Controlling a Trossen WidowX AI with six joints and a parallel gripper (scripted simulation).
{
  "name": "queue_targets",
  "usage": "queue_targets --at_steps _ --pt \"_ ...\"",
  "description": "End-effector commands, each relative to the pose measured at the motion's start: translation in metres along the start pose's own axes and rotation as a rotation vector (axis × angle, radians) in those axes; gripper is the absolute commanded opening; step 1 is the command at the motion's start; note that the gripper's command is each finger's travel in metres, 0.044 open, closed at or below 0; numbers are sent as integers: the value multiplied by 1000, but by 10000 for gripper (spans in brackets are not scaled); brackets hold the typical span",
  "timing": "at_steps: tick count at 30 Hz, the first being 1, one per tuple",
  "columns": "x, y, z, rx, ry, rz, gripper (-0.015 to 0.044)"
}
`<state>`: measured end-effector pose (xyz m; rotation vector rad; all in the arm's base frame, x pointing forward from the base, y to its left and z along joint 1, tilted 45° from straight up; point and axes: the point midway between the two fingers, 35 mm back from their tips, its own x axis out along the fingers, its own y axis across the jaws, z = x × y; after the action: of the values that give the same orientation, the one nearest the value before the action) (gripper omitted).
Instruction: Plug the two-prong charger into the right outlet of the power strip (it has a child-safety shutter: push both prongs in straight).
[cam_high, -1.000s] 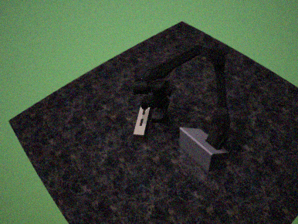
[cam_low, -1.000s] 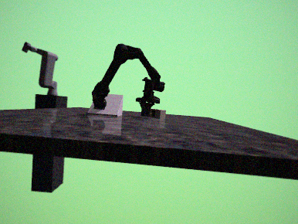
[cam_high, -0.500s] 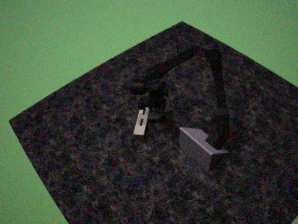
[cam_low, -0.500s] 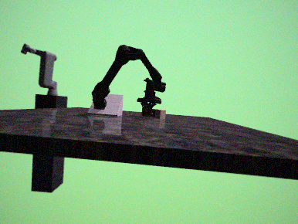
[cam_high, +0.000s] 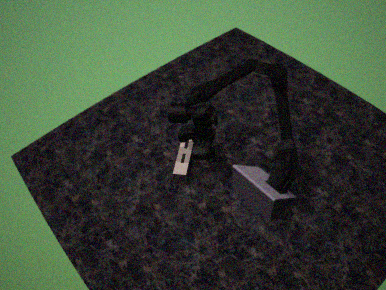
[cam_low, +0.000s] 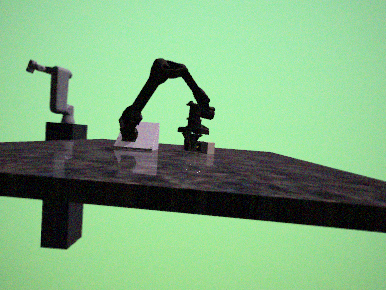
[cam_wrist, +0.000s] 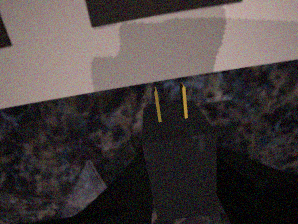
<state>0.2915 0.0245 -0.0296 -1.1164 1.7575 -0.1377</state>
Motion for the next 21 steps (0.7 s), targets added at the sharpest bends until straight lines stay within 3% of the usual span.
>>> queue_targets --at_steps 1,21 --pt "0 1 1 -7 2 4 0" --pt "-1 2 7 -7 1 4 0"
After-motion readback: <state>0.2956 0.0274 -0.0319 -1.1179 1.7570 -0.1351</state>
